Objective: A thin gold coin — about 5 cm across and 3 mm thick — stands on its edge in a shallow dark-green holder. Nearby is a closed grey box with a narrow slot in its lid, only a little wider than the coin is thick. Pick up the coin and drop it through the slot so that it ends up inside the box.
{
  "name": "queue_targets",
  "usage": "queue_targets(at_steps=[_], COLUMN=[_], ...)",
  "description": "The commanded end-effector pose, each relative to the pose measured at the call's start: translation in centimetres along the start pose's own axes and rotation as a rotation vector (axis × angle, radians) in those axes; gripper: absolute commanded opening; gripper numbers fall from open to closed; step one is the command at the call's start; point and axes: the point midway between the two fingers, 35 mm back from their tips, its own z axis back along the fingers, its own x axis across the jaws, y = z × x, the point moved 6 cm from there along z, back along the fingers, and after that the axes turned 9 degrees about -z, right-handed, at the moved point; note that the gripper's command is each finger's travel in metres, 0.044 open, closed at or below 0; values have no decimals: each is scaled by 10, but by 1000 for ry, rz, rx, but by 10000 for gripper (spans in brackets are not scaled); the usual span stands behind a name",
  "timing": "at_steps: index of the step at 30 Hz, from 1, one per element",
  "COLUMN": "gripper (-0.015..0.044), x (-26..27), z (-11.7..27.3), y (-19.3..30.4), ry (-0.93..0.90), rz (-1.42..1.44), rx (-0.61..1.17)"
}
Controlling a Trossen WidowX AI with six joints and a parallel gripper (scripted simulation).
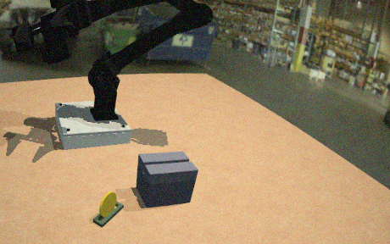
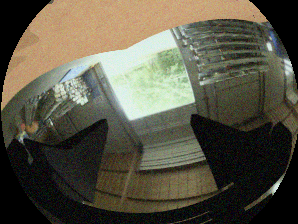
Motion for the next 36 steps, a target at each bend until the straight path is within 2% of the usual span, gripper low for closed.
queue_targets(at_steps=[1,9,14,19,27,32,36], gripper=[374,164,161,161,161,161,161], x=[0,7,0,-18,-64,-102,-136], z=[-1,-59,-101,-140,-184,-200,-207], y=[0,7,-4,-26,-73,-106,-133], ry=[-1,11,100,288,794,1253,1681], rz=[6,332,647,973,1546,1910,2168], rx=[-3,-238,-450,-680,-994,-1112,-1139])
